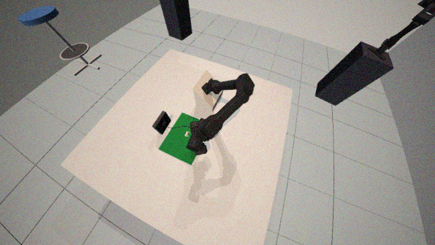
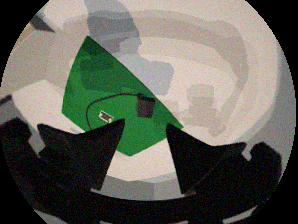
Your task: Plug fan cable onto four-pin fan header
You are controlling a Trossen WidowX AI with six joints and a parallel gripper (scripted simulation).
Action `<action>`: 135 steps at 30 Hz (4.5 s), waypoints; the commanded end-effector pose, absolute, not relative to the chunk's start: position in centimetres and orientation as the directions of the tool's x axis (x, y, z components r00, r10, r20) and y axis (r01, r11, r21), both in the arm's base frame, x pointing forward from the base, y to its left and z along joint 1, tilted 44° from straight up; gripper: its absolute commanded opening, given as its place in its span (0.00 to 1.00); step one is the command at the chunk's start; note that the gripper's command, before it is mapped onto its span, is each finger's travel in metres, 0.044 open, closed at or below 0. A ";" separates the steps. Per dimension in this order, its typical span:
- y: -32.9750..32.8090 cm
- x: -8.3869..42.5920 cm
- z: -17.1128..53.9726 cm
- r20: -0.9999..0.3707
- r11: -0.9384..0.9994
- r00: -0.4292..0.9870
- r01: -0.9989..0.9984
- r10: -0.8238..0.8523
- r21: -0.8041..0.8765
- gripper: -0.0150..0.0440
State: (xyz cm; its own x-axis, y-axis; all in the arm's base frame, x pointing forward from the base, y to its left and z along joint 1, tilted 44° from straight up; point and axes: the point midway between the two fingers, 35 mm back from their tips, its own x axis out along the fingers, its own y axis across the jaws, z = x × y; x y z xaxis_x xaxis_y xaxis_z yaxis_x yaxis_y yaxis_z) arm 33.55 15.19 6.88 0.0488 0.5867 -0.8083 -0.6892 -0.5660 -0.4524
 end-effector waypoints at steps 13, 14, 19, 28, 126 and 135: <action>16.6 33.6 5.3 -0.823 -0.560 0.076 -0.697 0.563 -0.448 0.61; 17.1 33.5 4.8 -0.823 -0.560 0.076 -0.697 0.563 -0.448 0.61; 17.3 33.4 4.6 -0.823 -0.560 0.076 -0.697 0.563 -0.448 0.61; 18.2 33.4 3.7 -0.823 -0.560 0.076 -0.697 0.563 -0.448 0.61; 13.8 36.1 5.5 -0.796 0.322 -0.006 -0.913 0.605 0.251 0.25; 13.4 36.7 5.1 -0.786 0.514 -0.024 -0.744 0.618 0.426 0.25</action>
State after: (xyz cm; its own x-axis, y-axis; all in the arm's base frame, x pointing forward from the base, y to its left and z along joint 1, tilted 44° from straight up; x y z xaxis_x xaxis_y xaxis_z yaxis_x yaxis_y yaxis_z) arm 36.39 13.52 5.13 -0.0178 0.6084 -0.7935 -0.8197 0.4455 0.3600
